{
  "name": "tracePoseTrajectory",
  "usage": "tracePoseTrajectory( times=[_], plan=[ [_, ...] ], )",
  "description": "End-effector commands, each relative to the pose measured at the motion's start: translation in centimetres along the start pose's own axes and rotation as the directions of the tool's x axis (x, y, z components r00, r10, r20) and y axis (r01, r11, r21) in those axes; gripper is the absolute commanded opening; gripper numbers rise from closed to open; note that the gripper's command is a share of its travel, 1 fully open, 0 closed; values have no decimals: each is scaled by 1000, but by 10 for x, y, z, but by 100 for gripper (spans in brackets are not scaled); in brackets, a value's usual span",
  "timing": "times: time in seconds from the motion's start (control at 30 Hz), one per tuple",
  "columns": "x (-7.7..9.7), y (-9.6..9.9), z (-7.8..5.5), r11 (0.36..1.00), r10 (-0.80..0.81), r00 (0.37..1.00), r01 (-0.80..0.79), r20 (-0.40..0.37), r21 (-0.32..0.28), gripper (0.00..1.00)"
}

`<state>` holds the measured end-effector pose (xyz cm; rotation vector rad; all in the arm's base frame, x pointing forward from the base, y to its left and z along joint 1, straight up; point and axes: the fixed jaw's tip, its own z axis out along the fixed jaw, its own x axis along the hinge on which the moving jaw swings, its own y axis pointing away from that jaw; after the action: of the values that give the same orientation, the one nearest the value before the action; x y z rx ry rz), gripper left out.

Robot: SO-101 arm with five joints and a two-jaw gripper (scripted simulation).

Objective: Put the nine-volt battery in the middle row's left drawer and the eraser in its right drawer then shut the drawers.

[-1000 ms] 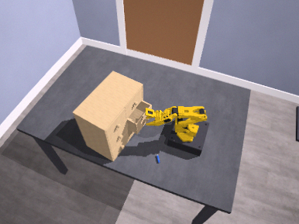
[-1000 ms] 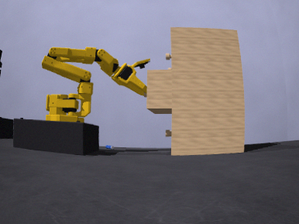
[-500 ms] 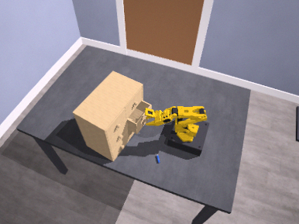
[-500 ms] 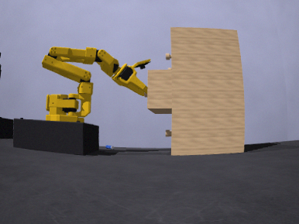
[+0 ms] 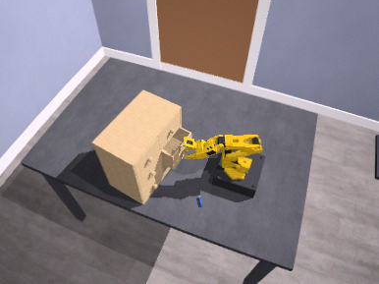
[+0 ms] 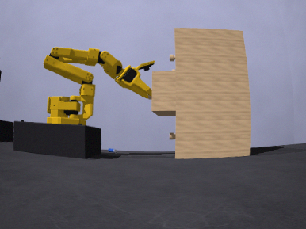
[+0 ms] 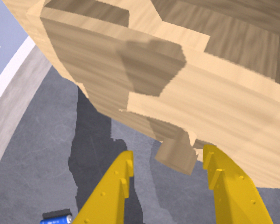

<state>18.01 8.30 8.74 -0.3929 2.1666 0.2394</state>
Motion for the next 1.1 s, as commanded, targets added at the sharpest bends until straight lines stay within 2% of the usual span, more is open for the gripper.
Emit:
tracePoseTrajectory(
  times=[0.0, 1.07],
  plan=[
    [3, -6, 3, 1000, 9, 1000, -8, -10, 23, 21],
    [1, -11, 5, 999, 24, 1000, -24, -9, 45, 21]
  ],
)
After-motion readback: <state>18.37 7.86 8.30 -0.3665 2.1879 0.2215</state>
